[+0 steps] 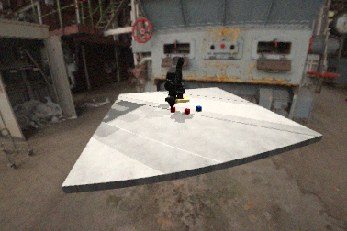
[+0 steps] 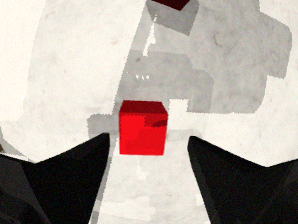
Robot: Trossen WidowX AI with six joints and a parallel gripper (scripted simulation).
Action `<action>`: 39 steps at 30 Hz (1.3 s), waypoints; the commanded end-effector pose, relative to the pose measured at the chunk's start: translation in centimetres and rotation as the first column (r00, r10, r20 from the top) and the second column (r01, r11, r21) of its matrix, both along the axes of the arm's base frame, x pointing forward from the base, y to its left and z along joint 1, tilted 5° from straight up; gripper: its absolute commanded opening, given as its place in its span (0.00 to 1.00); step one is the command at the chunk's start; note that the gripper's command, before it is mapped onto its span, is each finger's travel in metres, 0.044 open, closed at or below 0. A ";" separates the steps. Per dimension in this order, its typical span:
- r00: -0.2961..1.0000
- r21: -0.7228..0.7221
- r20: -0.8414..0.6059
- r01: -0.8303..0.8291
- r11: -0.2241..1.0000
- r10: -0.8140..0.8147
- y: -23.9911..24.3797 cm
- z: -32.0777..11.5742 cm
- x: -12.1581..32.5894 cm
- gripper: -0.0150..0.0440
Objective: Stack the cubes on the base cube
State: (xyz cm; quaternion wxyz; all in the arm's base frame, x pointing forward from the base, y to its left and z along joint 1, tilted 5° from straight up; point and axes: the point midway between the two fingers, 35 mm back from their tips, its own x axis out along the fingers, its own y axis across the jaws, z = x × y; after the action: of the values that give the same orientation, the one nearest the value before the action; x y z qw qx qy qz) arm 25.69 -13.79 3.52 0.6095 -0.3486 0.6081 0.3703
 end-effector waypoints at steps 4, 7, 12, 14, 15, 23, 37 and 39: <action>1.000 0.013 -0.015 -0.001 1.000 0.001 0.3 -1.6 -0.3 0.70; 1.000 0.013 -0.015 -0.001 1.000 0.001 0.3 -2.0 -0.4 0.70; 1.000 0.013 -0.015 -0.001 1.000 0.001 0.3 -2.3 -0.4 0.66; 1.000 0.013 -0.015 -0.001 1.000 0.001 0.3 -2.3 -0.4 0.57; 1.000 0.013 -0.015 -0.001 1.000 0.001 0.3 -2.3 -0.4 0.53; 1.000 0.013 -0.015 -0.001 1.000 0.001 0.3 -1.9 -0.3 0.43; 1.000 0.013 -0.014 -0.001 1.000 0.001 -0.2 2.4 0.4 0.43; 1.000 0.013 -0.014 -0.001 1.000 0.001 -0.2 3.1 0.4 0.43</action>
State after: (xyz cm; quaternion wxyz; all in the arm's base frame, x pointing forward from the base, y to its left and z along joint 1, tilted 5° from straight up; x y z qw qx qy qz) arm 25.89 -13.96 5.50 0.6045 -0.3392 0.6134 0.3785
